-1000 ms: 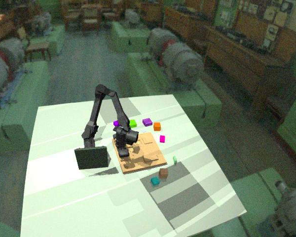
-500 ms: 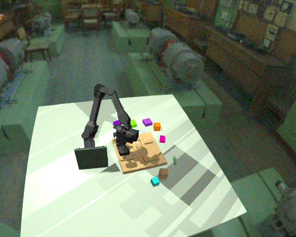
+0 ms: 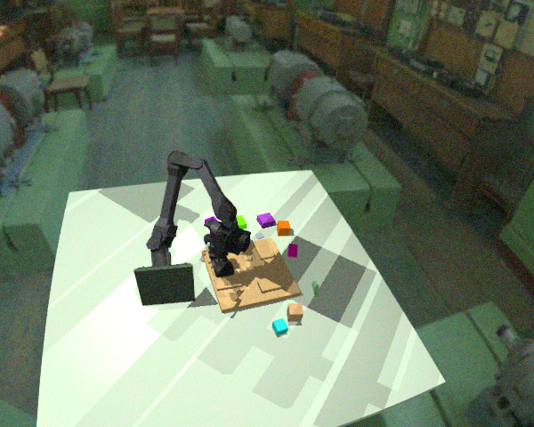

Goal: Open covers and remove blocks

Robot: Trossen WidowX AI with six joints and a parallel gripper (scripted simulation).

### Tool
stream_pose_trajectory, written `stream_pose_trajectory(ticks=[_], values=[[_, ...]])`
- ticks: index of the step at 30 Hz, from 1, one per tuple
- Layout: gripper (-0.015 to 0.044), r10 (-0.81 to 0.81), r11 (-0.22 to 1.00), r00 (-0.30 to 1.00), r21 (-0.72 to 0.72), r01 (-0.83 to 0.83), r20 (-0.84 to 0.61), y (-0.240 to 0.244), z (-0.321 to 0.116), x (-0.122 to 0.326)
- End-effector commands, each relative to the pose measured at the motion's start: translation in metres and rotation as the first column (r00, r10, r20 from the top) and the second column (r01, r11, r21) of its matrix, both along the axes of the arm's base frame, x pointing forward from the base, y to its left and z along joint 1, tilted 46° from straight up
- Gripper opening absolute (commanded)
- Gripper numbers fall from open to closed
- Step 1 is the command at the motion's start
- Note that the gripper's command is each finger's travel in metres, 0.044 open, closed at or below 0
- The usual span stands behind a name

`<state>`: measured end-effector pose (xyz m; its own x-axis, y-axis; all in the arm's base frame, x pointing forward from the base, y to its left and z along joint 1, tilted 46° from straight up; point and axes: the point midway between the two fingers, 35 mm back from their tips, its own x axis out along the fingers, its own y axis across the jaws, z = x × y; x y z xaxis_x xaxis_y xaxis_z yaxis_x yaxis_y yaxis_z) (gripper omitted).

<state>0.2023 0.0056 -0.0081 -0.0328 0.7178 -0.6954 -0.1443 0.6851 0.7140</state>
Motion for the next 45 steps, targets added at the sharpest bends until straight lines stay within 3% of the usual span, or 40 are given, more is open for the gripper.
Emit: stream_pose_trajectory(ticks=[1,34,45], values=[[0.0000,0.006,1.000,1.000,-0.004,-0.006,0.002,-0.005,0.004,0.000],[0.0000,0.006,1.000,1.000,-0.006,-0.006,0.012,-0.068,-0.050,0.159],[0.0000,0.007,1.000,1.000,-0.007,-0.007,0.013,-0.070,-0.054,0.165]])
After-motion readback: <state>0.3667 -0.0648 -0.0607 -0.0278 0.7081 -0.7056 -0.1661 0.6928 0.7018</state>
